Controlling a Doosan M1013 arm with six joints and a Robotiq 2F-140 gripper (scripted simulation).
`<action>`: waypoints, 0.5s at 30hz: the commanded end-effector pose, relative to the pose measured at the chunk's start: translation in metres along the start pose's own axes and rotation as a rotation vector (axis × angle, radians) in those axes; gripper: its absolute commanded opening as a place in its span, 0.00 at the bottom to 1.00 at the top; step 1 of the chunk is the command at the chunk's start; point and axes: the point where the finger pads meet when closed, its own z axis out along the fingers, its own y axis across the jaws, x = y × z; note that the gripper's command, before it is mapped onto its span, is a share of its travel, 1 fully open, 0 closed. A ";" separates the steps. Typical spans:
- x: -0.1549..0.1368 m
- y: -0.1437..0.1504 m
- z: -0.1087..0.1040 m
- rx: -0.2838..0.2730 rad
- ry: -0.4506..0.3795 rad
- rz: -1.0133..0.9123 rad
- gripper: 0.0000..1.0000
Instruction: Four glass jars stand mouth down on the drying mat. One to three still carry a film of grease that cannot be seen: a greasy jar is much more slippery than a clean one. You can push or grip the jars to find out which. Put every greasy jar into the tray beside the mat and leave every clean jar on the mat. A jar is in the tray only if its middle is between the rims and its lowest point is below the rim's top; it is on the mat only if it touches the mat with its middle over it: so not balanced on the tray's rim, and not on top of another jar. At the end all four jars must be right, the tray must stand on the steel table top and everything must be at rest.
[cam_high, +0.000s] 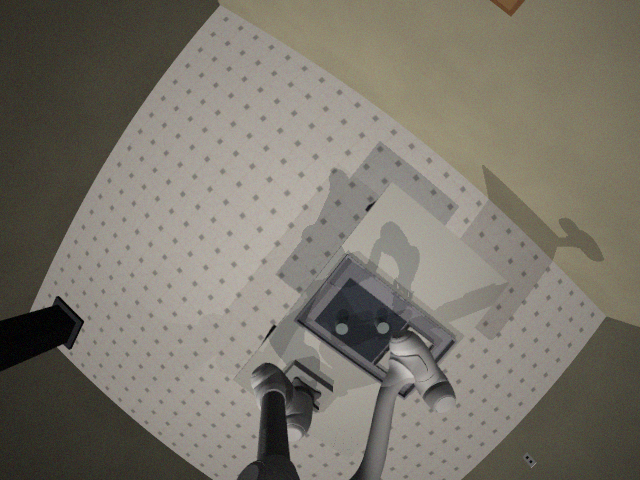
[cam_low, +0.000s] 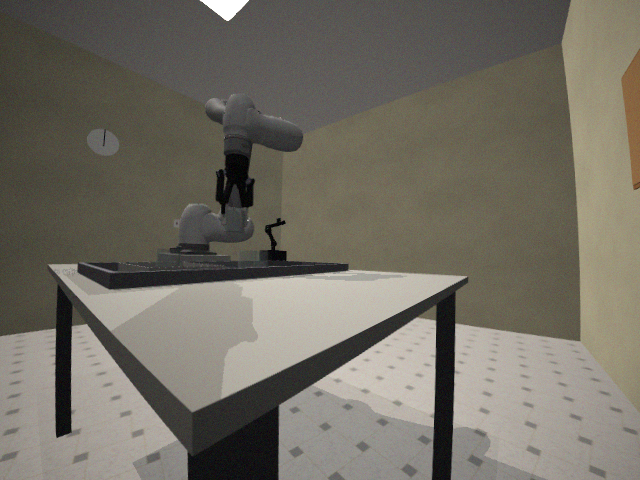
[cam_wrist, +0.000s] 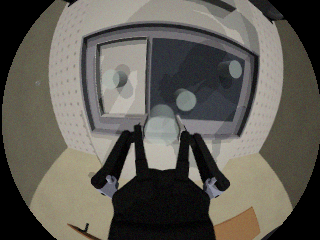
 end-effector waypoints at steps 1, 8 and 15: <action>0.000 -0.010 0.000 0.000 0.000 0.000 0.00; -0.001 -0.026 0.000 0.000 0.000 0.000 0.00; -0.001 -0.050 0.000 0.000 0.000 0.000 0.00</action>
